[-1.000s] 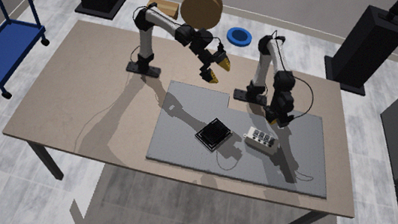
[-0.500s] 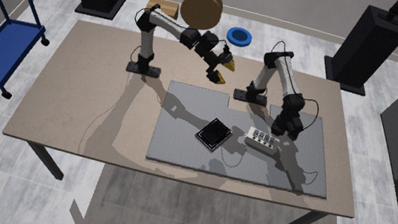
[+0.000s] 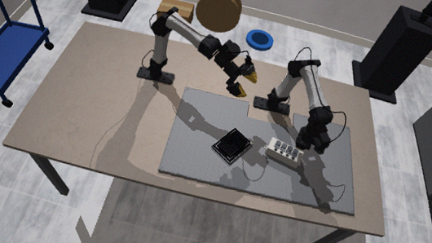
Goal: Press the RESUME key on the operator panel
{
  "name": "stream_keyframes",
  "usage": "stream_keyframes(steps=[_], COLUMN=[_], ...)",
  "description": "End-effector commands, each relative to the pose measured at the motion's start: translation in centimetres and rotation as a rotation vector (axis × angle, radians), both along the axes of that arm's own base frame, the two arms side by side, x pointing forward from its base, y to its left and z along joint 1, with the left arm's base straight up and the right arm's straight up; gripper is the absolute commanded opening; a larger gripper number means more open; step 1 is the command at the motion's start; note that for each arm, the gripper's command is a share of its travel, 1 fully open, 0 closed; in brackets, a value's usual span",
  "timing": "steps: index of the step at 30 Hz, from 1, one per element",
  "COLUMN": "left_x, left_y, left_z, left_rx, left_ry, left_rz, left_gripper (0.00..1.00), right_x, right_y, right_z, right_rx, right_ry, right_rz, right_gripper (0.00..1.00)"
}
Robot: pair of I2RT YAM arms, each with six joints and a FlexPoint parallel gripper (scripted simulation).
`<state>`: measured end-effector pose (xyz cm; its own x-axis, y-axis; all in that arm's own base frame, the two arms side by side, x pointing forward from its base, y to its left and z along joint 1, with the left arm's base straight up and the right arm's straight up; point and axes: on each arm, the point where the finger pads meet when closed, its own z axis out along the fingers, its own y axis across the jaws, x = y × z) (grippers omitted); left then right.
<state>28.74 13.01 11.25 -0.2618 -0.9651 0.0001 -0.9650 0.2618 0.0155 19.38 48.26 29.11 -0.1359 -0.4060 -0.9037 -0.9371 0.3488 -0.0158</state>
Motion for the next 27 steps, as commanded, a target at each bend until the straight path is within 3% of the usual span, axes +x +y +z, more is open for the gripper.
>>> stream_keyframes(steps=[1, 22, 27], left_x=[-0.1, 0.0, 0.7], left_y=[-0.5, -0.3, 0.1], left_z=[0.7, -3.6, -2.7], left_rx=[0.003, -0.008, 0.006], left_ry=[-0.023, 0.004, -0.029], left_rz=[0.006, 0.003, 0.002], left_gripper=[0.0, 0.0, 0.0], right_x=[0.1, 0.5, 0.5], right_y=[0.9, 1.9, 2.1], right_z=[-0.5, -4.4, -5.0], right_rx=[0.014, -0.005, 0.001], right_ry=[-0.002, 0.007, 0.005], right_rz=[-0.007, -0.015, -0.017], right_gripper=[1.0, 1.0, 1.0])
